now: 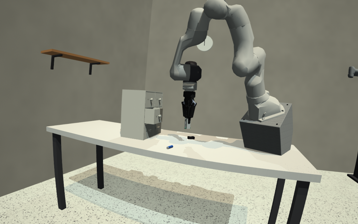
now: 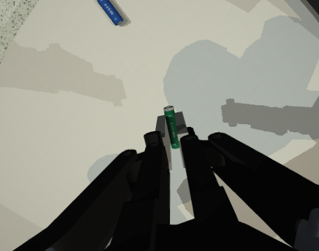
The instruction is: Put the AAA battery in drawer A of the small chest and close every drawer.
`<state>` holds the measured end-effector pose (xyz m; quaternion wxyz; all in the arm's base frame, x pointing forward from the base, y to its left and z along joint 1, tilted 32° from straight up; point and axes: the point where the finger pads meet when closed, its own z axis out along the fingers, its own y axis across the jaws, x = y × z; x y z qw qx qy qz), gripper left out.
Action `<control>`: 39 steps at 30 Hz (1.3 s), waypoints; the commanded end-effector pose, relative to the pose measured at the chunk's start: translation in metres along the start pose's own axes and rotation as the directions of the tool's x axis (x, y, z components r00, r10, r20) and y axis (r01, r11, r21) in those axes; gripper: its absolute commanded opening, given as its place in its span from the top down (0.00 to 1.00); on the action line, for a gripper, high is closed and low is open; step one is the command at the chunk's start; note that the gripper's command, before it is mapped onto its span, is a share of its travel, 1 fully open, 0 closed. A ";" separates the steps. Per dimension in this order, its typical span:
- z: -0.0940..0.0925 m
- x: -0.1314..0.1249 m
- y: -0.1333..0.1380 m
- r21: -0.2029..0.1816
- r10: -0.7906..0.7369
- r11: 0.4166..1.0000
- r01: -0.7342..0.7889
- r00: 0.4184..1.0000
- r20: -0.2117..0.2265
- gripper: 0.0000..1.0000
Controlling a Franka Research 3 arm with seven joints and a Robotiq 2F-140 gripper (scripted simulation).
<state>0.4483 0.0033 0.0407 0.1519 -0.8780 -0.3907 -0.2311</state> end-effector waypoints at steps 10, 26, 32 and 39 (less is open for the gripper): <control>-0.001 -0.001 0.005 -0.004 -0.098 0.995 0.098 0.995 0.000 0.97; -0.001 0.000 0.008 -0.003 -0.200 0.980 0.200 0.980 0.001 0.97; -0.001 0.000 0.008 -0.003 -0.200 0.980 0.200 0.980 0.001 0.97; -0.001 0.000 0.008 -0.003 -0.200 0.980 0.200 0.980 0.001 0.97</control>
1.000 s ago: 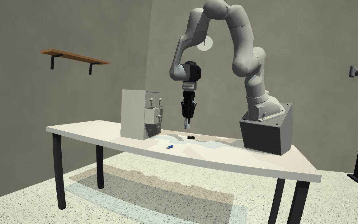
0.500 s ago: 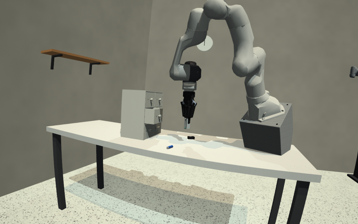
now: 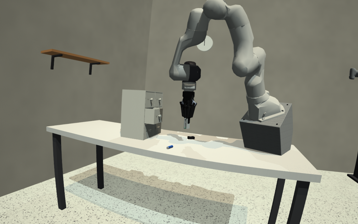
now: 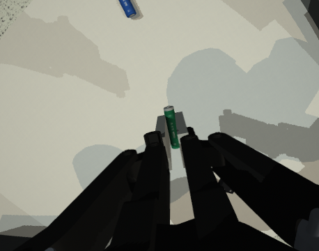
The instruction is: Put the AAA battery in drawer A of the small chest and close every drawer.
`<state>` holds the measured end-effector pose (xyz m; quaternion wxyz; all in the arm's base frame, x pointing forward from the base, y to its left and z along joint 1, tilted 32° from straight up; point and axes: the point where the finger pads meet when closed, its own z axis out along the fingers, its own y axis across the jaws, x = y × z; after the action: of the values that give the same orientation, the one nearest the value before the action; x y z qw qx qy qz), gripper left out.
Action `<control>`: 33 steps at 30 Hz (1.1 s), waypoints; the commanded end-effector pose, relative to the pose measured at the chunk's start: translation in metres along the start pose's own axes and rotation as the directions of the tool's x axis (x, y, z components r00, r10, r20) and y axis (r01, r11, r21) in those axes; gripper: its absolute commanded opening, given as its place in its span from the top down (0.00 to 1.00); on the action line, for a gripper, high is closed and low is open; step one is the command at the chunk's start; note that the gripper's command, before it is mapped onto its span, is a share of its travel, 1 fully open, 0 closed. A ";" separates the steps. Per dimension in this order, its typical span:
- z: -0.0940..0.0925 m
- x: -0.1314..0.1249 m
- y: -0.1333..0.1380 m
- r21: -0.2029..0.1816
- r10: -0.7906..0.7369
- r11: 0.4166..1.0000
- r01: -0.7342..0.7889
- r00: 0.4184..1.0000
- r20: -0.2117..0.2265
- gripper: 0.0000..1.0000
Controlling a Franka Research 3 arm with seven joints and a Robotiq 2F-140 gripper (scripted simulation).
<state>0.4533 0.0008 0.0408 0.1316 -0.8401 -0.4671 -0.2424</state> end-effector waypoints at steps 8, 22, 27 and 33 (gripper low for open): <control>-0.001 -0.002 0.002 -0.005 -0.024 1.000 0.024 1.000 0.000 0.97; -0.001 -0.001 0.005 -0.004 -0.137 0.991 0.137 0.991 0.000 0.97; -0.001 -0.001 0.005 -0.004 -0.137 0.991 0.137 0.991 0.000 0.97; -0.001 -0.001 0.005 -0.004 -0.137 0.991 0.137 0.991 0.000 0.97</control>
<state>0.4565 -0.0009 0.0409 0.1161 -0.8086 -0.5197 -0.2502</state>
